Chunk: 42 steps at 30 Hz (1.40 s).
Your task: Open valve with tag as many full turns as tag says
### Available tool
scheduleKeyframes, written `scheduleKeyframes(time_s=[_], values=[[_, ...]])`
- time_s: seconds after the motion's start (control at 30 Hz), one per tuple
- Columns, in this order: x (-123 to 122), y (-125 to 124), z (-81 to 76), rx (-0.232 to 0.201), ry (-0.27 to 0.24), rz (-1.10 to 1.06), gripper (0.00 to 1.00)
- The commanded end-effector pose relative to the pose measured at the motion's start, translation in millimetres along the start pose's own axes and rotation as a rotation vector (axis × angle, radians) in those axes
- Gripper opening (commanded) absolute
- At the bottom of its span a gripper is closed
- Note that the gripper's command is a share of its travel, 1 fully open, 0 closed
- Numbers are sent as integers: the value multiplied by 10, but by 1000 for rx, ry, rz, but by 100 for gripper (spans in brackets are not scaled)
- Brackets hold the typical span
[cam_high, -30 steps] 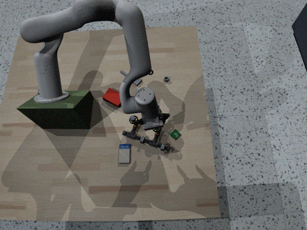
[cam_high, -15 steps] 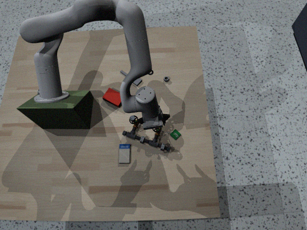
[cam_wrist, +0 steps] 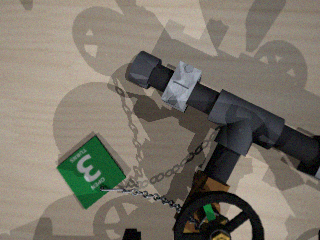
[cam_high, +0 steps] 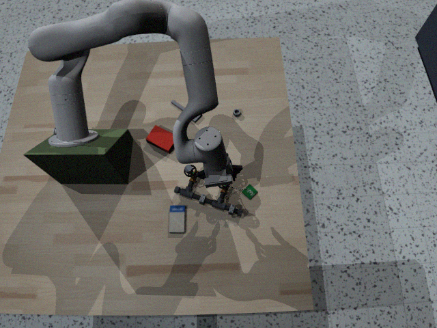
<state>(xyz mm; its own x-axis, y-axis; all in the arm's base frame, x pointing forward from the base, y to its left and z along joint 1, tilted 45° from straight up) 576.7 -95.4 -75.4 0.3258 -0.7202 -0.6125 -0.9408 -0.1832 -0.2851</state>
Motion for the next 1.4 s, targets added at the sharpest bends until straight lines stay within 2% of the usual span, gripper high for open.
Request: scheduleKeyframes(time_s=[0.0, 0.27, 0.77, 0.8, 1.37], values=[[3, -7, 87, 1, 1, 0, 100], [2, -9, 263, 1, 1, 0, 100], [2, -10, 353, 1, 1, 0, 100], [2, -10, 353, 1, 1, 0, 0], [2, -10, 353, 1, 1, 0, 0]])
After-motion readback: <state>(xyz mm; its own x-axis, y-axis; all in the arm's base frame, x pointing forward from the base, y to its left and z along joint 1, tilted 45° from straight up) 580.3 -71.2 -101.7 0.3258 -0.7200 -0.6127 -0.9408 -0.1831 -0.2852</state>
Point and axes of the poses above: the point where the finger pads meet when closed, its own z axis out along the fingers, its own y axis across the jaws, x = y × z, the point moved 9 cm from there along -z, back along the fingers, and after that the axes turned 10 degrees about -z, right-handed, at the moved point
